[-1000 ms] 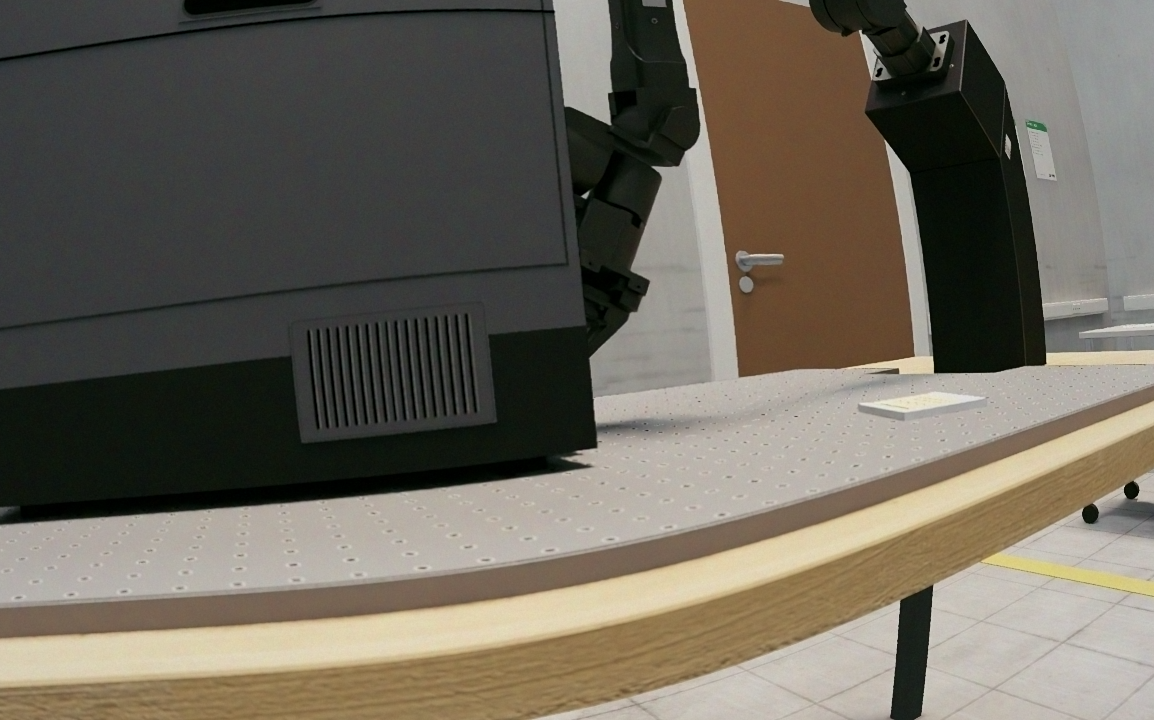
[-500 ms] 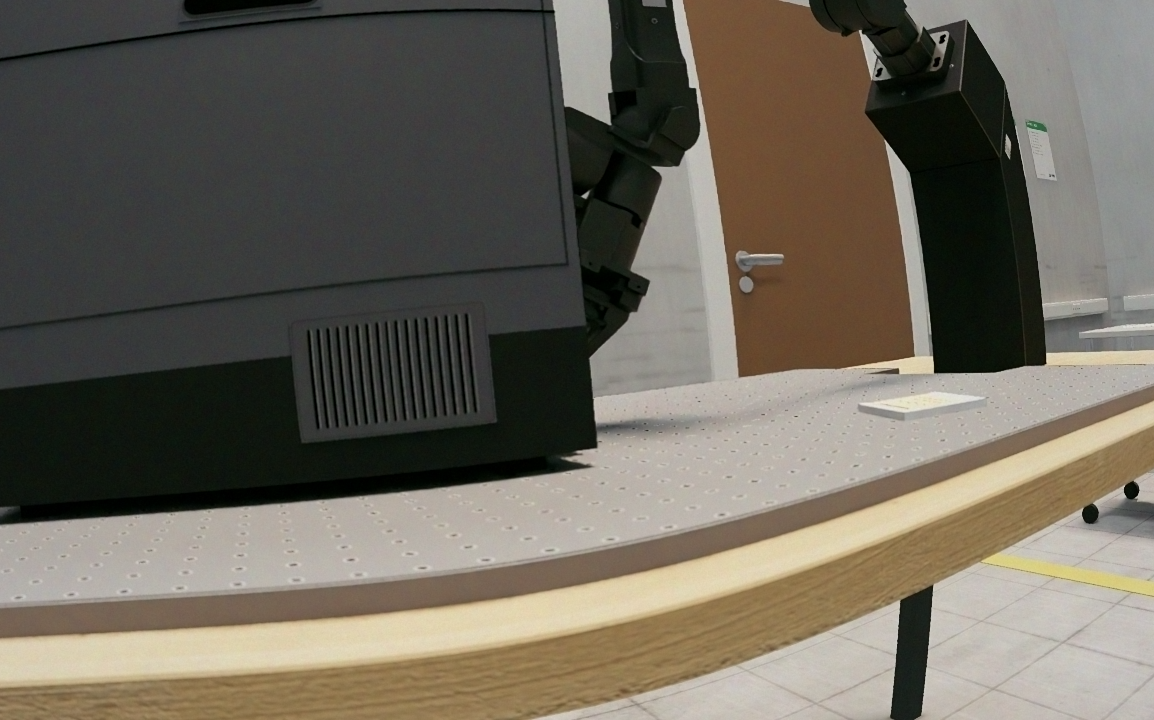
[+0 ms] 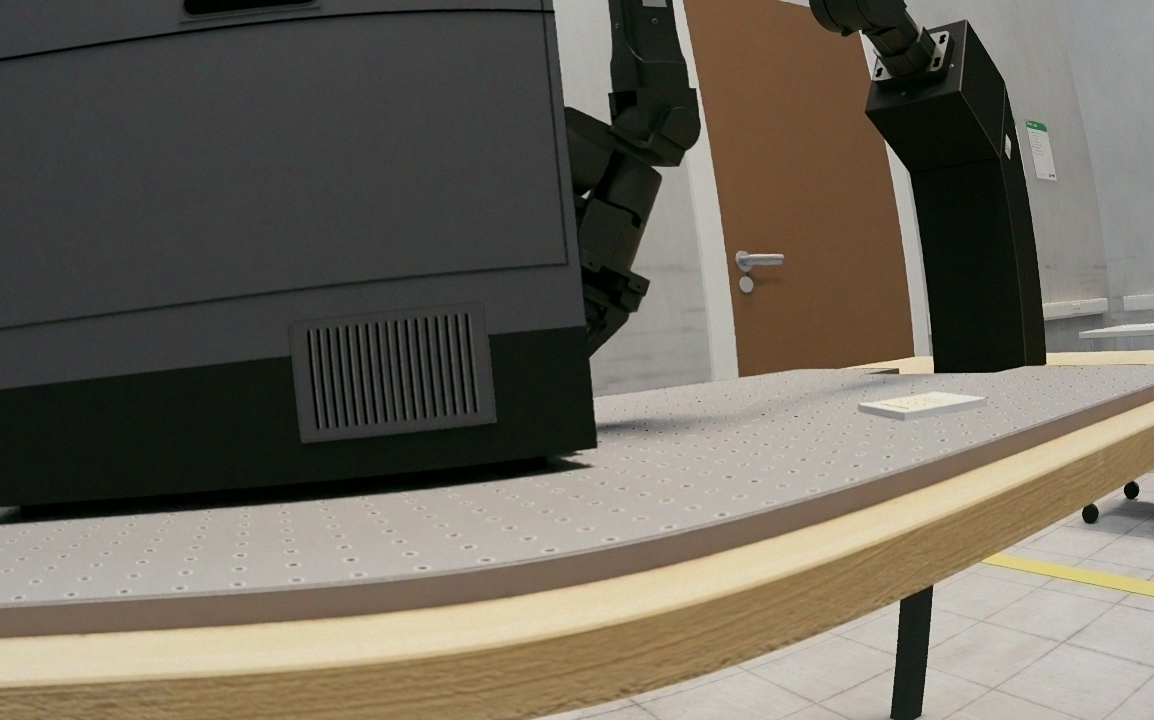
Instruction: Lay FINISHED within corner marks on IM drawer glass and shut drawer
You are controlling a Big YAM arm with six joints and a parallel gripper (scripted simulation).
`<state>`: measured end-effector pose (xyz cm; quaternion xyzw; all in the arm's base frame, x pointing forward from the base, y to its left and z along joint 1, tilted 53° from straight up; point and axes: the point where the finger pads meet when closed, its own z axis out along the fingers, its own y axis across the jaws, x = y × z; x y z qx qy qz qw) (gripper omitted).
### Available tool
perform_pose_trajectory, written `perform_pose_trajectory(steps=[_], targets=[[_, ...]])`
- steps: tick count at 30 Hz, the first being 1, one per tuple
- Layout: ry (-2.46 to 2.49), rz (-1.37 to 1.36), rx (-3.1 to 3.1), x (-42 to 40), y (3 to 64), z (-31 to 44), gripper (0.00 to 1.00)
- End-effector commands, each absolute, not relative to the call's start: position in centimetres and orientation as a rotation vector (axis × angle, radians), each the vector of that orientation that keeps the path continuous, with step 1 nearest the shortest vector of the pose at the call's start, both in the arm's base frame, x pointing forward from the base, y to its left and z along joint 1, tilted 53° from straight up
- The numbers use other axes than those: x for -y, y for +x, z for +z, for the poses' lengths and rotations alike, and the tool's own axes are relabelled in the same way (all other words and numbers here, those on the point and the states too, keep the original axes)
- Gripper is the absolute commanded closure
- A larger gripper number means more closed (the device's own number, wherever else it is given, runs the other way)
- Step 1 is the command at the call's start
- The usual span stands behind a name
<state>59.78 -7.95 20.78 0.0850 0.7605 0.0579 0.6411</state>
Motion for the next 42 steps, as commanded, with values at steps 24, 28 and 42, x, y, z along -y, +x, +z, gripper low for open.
perform_pose_trajectory(steps=[24, 28, 42], targets=[[0.209, 0.166, -1.896, 6.31, 57.44, 12.98, 0.92], [0.209, 0.166, -1.896, 6.31, 57.44, 12.98, 0.92], [0.213, 0.169, -1.945, 6.28, 57.37, 12.82, 0.92]])
